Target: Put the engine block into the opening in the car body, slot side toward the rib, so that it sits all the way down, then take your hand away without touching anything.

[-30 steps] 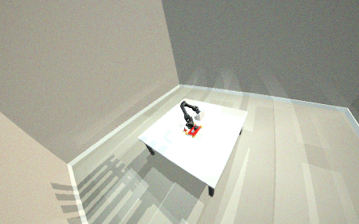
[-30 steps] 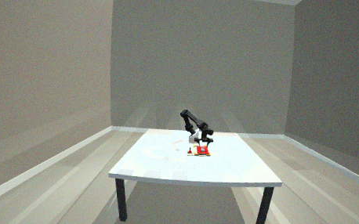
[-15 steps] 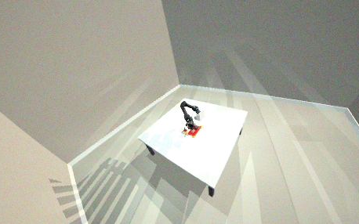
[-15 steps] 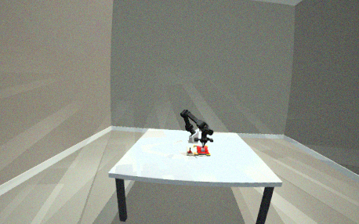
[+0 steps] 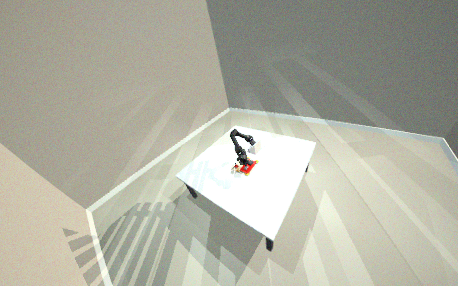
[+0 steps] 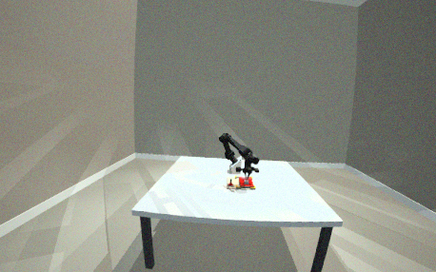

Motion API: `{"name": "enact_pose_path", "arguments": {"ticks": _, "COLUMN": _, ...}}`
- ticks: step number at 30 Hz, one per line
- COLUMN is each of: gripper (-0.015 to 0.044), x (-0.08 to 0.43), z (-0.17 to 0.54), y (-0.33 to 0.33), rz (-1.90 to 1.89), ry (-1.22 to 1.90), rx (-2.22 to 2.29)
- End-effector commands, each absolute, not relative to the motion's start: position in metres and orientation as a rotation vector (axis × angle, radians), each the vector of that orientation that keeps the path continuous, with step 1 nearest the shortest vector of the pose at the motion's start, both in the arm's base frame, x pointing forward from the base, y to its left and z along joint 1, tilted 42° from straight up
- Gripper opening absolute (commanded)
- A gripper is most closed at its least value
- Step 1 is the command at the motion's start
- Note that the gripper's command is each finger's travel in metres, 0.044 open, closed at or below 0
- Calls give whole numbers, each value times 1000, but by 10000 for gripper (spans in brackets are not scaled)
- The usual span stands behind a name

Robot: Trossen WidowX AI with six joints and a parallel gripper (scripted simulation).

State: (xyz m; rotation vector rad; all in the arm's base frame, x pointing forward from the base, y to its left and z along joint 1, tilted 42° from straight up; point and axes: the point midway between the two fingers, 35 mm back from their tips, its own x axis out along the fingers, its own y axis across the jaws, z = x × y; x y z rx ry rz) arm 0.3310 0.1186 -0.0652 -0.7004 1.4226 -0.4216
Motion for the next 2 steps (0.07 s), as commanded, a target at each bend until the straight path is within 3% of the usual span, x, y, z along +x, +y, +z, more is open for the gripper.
{"name": "enact_pose_path", "arguments": {"ticks": 1, "gripper": 105, "x": 331, "z": -65, "y": 119, "rz": -423, "ry": 1425, "rx": -697}}
{"name": "enact_pose_path", "arguments": {"ticks": 2, "gripper": 131, "x": 331, "z": -65, "y": 119, "rz": -423, "ry": 1425, "rx": -697}}
